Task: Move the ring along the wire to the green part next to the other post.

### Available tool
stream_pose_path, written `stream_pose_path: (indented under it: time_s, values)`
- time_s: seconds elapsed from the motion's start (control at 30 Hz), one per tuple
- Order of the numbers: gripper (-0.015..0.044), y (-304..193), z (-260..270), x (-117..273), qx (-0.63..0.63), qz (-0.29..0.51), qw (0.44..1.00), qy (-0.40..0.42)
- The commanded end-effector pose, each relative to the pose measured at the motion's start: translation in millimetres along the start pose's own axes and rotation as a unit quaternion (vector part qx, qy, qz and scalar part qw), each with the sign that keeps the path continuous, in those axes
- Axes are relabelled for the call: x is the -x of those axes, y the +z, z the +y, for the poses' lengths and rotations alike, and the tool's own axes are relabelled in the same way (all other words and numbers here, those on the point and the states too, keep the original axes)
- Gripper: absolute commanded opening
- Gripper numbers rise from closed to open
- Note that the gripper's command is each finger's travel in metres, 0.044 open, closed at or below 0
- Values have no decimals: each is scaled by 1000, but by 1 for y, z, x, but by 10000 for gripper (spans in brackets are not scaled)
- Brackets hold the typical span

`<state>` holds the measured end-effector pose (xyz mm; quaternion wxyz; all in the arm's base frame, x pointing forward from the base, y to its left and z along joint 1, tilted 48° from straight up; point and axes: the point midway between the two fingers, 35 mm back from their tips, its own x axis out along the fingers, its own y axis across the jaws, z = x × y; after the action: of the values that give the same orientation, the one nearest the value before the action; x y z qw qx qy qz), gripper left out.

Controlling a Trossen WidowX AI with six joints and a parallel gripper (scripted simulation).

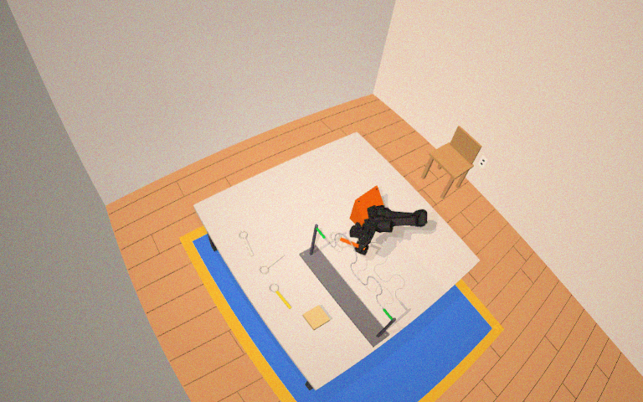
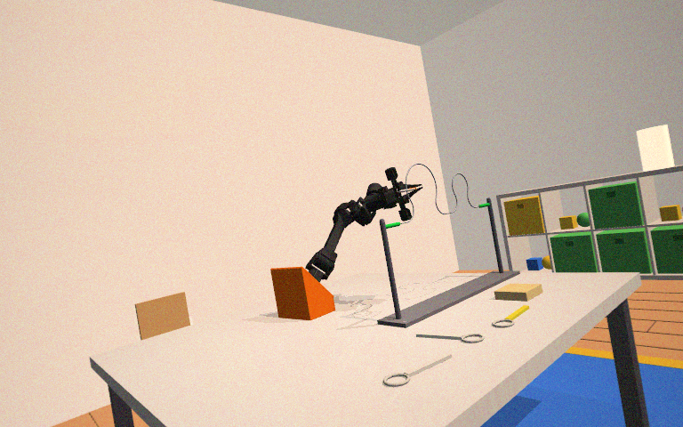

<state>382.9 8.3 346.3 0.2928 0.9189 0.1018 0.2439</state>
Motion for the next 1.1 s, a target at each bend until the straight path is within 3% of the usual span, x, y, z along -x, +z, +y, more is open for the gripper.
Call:
stream_pose_path:
  time_s: [0.0, 1.07]
  values:
    - [-150, 1, 2, 0, -31, -4, 999, 19]
    - [-150, -4, -4, -1, -131, -15, 989, 73]
